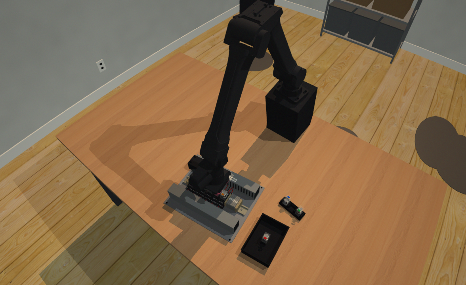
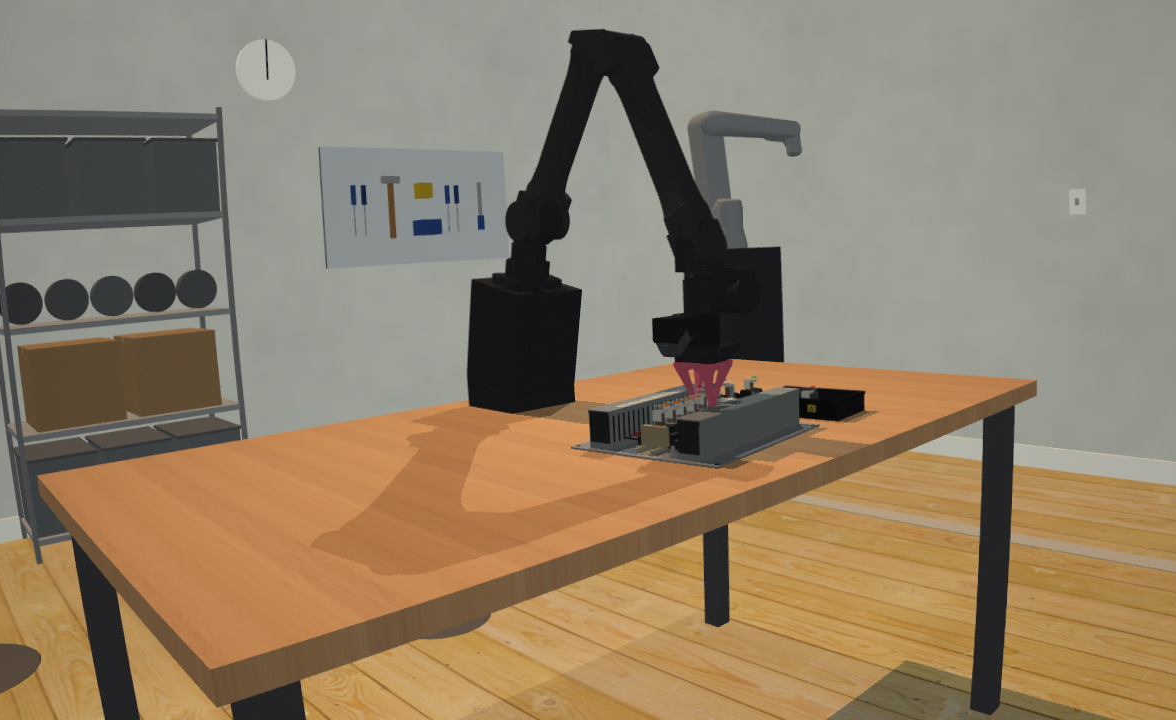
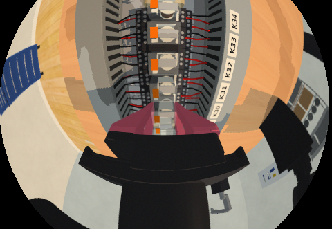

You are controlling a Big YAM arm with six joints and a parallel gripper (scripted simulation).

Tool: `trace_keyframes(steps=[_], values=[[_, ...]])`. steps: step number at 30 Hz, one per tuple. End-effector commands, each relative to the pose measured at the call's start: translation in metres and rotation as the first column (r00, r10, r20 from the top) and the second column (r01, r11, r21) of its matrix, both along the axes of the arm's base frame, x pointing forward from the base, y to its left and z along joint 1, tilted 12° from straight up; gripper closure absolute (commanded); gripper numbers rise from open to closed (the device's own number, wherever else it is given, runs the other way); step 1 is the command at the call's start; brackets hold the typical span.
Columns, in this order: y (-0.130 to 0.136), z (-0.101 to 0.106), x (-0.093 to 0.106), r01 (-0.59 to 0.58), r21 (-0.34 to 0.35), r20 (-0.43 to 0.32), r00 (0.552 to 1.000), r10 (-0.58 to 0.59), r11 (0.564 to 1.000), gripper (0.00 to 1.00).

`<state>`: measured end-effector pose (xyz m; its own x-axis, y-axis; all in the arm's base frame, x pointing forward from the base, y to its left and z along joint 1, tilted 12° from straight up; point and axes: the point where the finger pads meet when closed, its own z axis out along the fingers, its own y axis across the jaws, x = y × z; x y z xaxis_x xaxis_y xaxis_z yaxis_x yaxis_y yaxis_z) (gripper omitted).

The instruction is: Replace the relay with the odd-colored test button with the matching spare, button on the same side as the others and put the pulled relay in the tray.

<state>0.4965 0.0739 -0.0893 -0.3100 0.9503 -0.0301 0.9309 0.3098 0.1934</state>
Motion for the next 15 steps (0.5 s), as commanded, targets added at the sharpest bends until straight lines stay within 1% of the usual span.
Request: trace_keyframes(steps=[1,15], values=[[0.0051,0.0042,0.0107,0.005,0.005,0.023,1.0,-0.005,1.0,1.0],[0.0053,0.009,0.0137,0.005,0.006,0.033,0.999,-0.005,1.0,1.0]])
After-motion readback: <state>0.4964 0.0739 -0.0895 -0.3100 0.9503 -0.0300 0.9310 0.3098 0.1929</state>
